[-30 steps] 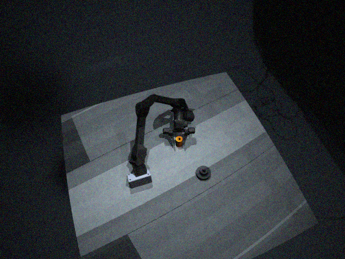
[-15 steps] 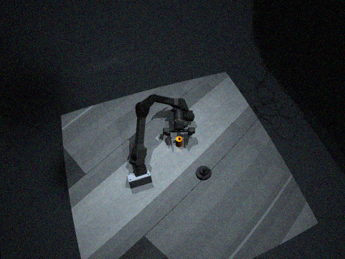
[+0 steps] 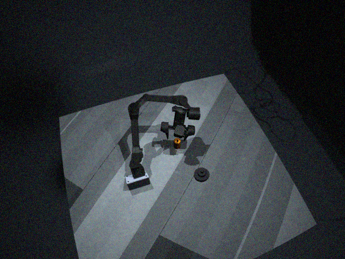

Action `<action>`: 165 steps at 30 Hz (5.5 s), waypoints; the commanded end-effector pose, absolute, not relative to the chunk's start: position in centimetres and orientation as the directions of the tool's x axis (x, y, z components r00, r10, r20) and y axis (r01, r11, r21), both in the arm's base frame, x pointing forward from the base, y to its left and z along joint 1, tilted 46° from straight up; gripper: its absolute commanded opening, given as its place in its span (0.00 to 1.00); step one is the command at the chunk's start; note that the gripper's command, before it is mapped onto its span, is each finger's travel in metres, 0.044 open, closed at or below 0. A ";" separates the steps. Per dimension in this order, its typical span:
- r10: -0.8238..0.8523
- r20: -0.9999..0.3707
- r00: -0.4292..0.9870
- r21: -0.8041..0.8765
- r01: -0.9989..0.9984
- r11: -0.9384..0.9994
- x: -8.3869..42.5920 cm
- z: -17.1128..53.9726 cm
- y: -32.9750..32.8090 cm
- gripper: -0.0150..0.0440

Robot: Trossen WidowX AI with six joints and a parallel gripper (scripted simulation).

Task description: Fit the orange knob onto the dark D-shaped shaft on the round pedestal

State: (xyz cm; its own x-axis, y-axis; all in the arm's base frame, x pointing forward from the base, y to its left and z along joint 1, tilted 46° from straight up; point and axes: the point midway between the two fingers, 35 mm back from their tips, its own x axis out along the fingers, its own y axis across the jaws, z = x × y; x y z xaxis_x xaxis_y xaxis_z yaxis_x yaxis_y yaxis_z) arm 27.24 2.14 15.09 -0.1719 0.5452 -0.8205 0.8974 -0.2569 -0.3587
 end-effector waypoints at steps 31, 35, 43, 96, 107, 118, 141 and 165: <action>0.714 -0.698 0.049 0.715 0.107 0.691 27.7 17.8 0.2 1.00; 0.714 -0.698 0.049 0.715 0.091 0.693 27.7 17.8 0.2 1.00; 0.714 -0.698 0.049 0.715 0.091 0.693 27.7 17.8 0.2 1.00; 0.717 -0.695 0.052 0.718 0.089 0.690 28.3 10.0 8.3 1.00; 0.717 -0.695 0.052 0.719 0.089 0.690 28.3 9.7 8.6 0.69; 0.717 -0.695 0.052 0.718 0.089 0.690 28.3 9.8 8.5 0.43; 0.691 -0.712 0.124 0.702 0.110 0.704 26.9 18.5 -2.1 0.25; 0.686 -0.720 0.108 0.694 0.114 0.711 29.6 14.7 -5.5 0.25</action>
State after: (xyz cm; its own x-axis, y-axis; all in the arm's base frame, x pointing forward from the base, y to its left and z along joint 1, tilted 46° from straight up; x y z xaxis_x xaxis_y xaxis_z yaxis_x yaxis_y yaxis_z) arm 29.27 -4.78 15.09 0.1014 0.6908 -0.7159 0.1184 0.7061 0.6982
